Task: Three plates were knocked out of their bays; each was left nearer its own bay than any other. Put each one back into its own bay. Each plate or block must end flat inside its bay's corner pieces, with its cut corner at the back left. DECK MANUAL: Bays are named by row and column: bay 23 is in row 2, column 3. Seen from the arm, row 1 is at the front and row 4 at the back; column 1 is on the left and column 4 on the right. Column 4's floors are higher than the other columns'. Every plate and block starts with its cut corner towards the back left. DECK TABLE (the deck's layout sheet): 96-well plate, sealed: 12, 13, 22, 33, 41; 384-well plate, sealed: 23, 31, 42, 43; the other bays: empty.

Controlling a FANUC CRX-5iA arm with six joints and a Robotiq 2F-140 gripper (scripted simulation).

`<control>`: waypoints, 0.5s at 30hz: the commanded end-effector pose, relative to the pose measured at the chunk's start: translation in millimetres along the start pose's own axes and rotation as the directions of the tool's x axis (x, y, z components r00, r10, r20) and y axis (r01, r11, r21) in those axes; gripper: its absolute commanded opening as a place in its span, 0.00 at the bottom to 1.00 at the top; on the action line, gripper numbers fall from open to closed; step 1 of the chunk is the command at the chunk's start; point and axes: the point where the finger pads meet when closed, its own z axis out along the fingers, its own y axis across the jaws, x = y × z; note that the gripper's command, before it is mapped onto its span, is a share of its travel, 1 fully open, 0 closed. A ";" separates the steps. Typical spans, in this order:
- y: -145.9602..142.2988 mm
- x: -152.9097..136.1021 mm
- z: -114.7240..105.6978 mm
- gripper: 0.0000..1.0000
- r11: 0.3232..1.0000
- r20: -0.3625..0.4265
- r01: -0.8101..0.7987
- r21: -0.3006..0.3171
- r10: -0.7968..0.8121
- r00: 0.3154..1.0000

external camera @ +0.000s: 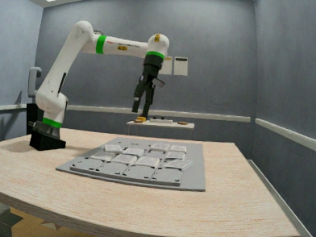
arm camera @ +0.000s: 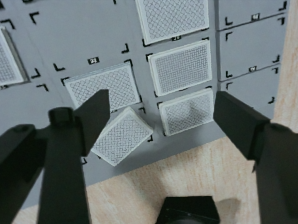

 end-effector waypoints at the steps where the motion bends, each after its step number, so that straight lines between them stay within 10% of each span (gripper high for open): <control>1: -1.8 4.6 14.5 0.70 0.985 -0.005 -0.169 0.037 0.169 0.986; 15: -5.6 13.4 49.6 0.70 0.841 0.042 -0.529 0.115 0.528 0.848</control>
